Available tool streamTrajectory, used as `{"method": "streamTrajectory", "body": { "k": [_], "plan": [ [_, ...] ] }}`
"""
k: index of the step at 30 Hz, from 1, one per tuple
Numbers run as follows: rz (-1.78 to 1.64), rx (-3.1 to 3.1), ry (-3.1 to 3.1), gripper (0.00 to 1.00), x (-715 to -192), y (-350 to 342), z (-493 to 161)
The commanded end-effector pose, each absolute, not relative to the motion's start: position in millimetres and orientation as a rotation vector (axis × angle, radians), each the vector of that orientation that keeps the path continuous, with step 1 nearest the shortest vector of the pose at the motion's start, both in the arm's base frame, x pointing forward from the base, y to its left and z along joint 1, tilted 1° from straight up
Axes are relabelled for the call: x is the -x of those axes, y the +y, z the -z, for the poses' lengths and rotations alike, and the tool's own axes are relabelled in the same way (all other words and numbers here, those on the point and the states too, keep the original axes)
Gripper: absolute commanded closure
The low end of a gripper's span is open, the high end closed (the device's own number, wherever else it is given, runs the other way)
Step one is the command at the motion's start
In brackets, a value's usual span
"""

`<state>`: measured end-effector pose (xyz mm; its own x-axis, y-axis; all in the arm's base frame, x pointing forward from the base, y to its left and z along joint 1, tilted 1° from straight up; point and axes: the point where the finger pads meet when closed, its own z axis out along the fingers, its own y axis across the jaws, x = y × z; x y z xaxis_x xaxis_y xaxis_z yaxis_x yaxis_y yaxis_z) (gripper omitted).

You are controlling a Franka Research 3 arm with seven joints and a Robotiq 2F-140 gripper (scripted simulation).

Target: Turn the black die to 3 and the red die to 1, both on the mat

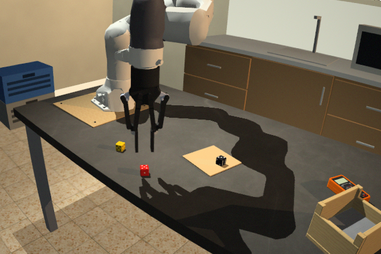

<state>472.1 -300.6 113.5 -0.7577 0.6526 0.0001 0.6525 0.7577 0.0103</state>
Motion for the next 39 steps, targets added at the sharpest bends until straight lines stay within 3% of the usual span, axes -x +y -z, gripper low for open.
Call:
{"method": "streamTrajectory", "body": {
  "k": [1, 39],
  "plan": [
    [-0.012, -1.101, 2.936, 0.68, -472.9, -301.5, -110.6],
    [-0.012, -1.101, 2.936, 0.68, -474.0, -301.8, -66.5]
  ]
}}
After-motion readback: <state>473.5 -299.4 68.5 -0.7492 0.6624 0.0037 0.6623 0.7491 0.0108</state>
